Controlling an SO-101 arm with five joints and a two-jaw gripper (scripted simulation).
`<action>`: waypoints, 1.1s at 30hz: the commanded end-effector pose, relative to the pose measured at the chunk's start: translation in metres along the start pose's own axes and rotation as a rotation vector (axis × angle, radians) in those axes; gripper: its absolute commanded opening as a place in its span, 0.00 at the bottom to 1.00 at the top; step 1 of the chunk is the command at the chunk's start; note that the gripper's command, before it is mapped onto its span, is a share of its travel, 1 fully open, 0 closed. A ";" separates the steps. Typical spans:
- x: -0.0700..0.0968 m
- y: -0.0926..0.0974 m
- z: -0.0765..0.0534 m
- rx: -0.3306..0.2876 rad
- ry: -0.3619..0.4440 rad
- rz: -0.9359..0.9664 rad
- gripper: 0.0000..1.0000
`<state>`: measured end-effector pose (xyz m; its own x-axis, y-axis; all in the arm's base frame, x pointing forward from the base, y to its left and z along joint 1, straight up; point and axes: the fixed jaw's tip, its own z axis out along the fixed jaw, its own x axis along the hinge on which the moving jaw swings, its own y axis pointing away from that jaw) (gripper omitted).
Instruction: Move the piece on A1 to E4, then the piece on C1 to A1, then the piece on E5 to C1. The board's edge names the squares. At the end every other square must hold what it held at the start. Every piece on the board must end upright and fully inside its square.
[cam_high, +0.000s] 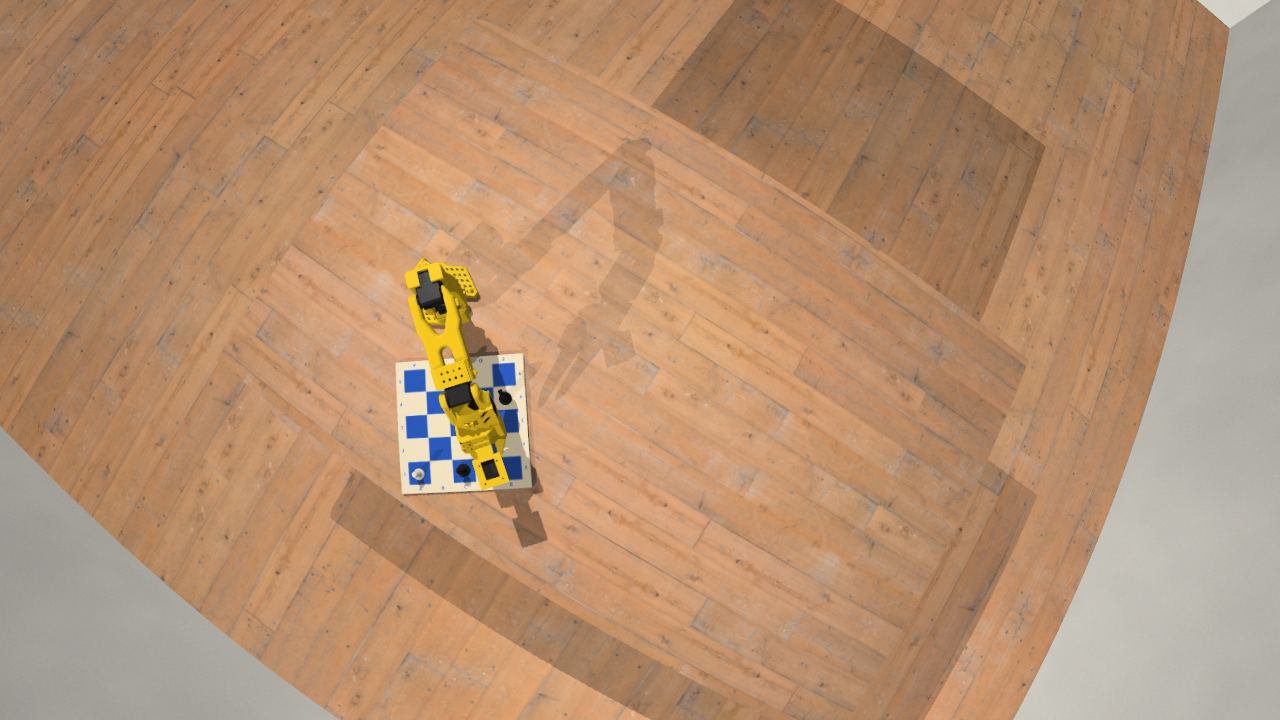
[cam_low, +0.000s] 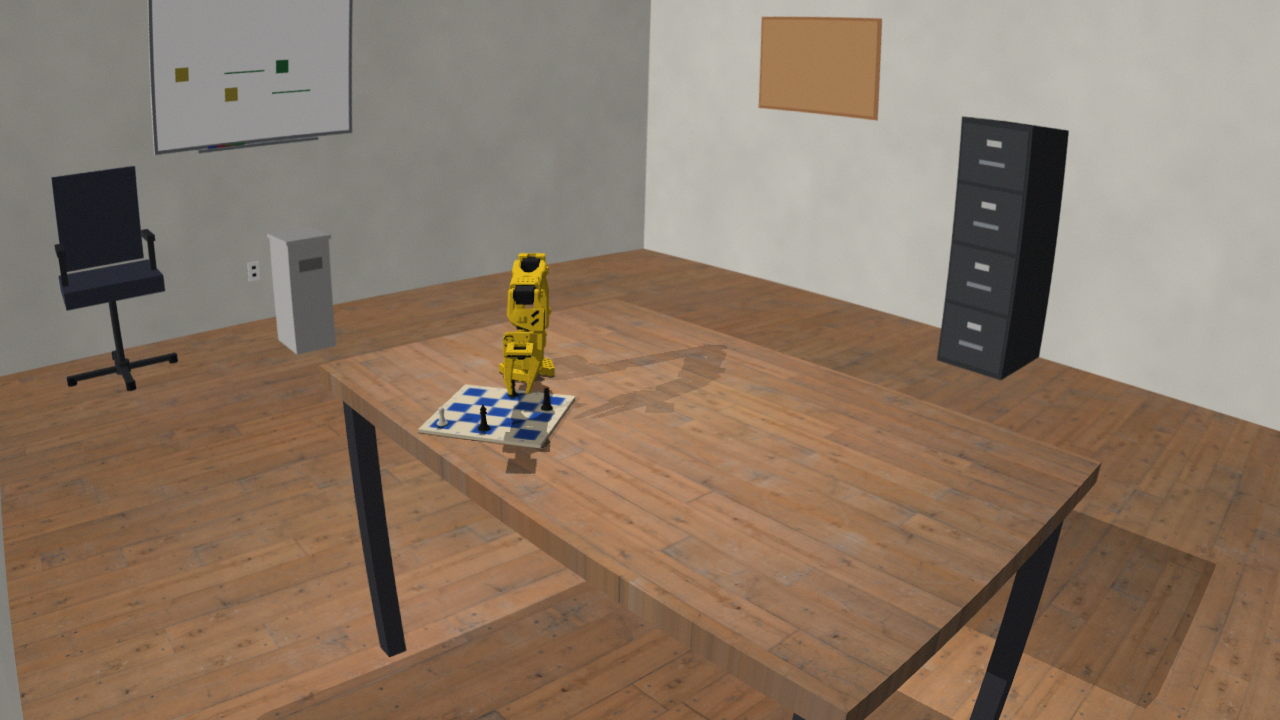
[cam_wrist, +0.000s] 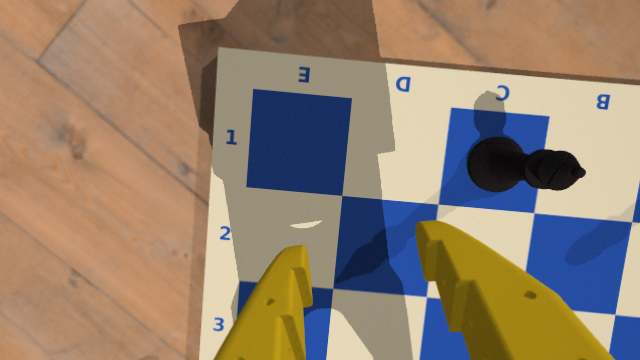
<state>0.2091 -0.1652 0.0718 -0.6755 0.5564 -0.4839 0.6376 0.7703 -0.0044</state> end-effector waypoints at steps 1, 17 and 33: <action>0.003 0.036 -0.010 -0.068 0.007 -0.122 0.16; 0.083 0.165 -0.069 -0.348 0.098 -0.727 0.28; 0.184 0.199 -0.136 -0.541 0.153 -1.266 0.37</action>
<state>0.1754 0.1165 0.0948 -0.7894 -0.5344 -0.3022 -0.5569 0.8305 -0.0140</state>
